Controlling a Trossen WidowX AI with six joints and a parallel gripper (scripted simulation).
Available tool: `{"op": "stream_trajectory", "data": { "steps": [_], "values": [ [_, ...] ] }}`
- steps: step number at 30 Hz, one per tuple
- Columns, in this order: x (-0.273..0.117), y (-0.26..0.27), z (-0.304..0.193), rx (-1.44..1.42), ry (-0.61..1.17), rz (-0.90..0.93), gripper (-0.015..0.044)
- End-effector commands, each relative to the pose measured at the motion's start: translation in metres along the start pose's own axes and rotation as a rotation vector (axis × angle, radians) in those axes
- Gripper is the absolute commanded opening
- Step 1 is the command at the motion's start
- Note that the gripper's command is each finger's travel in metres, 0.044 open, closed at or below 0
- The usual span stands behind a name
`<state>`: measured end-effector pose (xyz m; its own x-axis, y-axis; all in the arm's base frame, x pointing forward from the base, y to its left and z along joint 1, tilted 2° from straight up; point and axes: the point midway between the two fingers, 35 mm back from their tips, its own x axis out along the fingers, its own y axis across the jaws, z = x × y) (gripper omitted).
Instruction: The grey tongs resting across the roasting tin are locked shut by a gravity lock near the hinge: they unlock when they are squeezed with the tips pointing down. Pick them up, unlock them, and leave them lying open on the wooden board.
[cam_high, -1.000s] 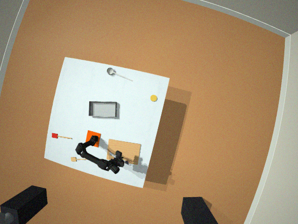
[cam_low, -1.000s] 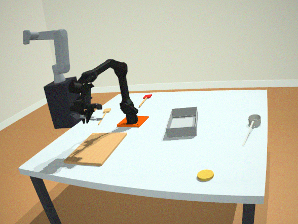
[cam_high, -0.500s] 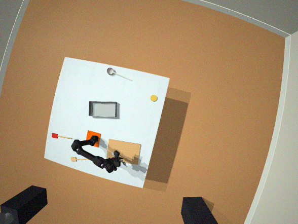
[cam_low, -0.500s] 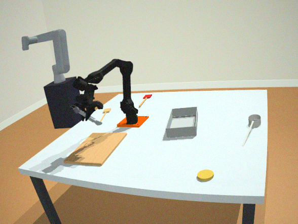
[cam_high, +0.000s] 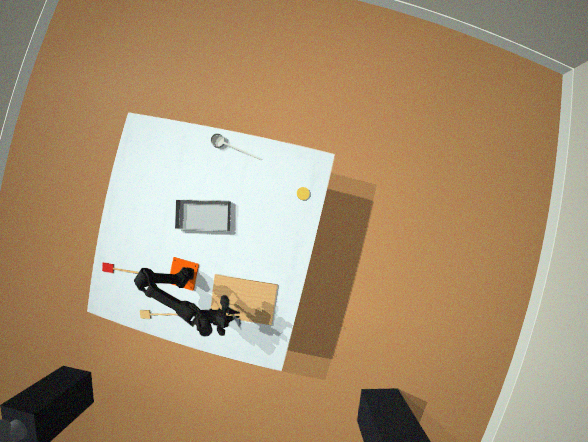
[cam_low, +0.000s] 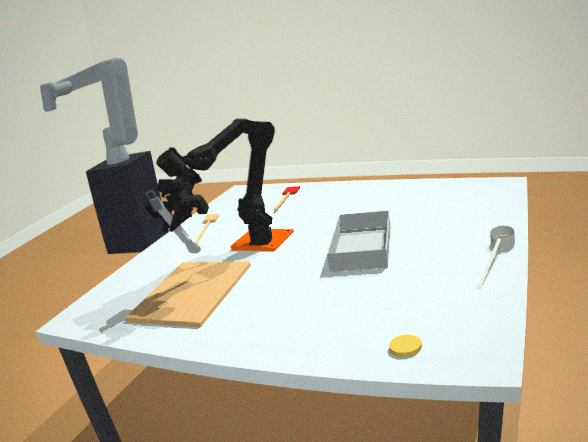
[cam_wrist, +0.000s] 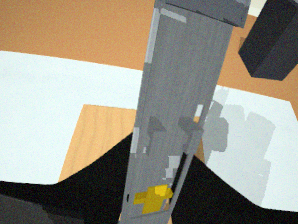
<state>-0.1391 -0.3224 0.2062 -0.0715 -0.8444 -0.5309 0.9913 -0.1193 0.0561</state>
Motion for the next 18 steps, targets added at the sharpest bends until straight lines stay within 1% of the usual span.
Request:
{"op": "stream_trajectory", "data": {
  "steps": [1, 9, 18],
  "values": [
    [-0.007, 0.003, 0.001, -0.011, -0.070, 0.006, -0.0150],
    [-0.020, 0.007, -0.003, -0.048, -0.194, 0.011, -0.0150],
    [-0.021, 0.008, -0.003, -0.052, -0.205, 0.012, -0.0150]
  ]
}}
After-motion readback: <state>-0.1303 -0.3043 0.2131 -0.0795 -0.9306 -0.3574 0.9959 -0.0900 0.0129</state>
